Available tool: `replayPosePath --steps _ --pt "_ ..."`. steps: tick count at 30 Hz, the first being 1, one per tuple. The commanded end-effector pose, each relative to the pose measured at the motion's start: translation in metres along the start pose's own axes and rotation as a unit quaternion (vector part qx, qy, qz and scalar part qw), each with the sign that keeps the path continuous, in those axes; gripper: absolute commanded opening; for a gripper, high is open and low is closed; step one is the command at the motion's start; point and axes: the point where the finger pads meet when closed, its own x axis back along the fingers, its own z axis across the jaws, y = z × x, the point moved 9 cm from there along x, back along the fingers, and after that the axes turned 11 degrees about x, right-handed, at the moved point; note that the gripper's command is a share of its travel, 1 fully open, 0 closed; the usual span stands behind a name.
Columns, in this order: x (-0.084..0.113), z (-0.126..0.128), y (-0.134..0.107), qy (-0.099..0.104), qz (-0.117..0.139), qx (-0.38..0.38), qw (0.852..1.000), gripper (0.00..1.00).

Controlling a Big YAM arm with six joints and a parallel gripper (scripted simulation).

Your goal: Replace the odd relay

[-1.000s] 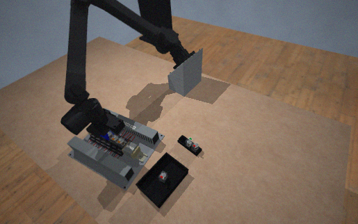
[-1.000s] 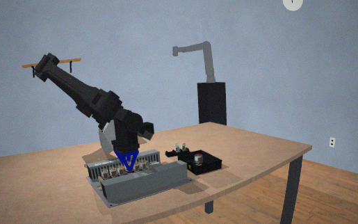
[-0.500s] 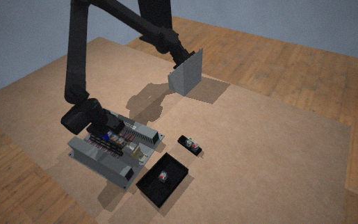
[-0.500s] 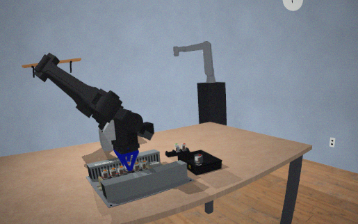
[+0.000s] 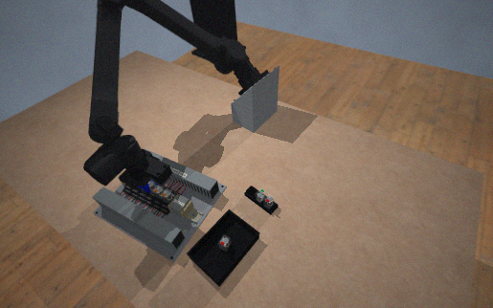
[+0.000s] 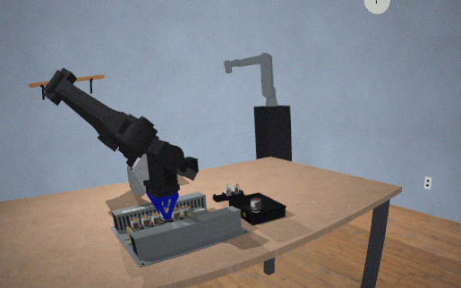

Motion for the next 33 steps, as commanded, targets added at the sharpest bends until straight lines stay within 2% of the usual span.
replayPosePath --steps 1,33 --pt "0.0123 -0.0172 -0.0052 -0.023 0.006 -0.01 1.0 0.0" --pt "0.0128 -0.0198 -0.0056 -0.024 0.007 -0.011 1.0 0.0"
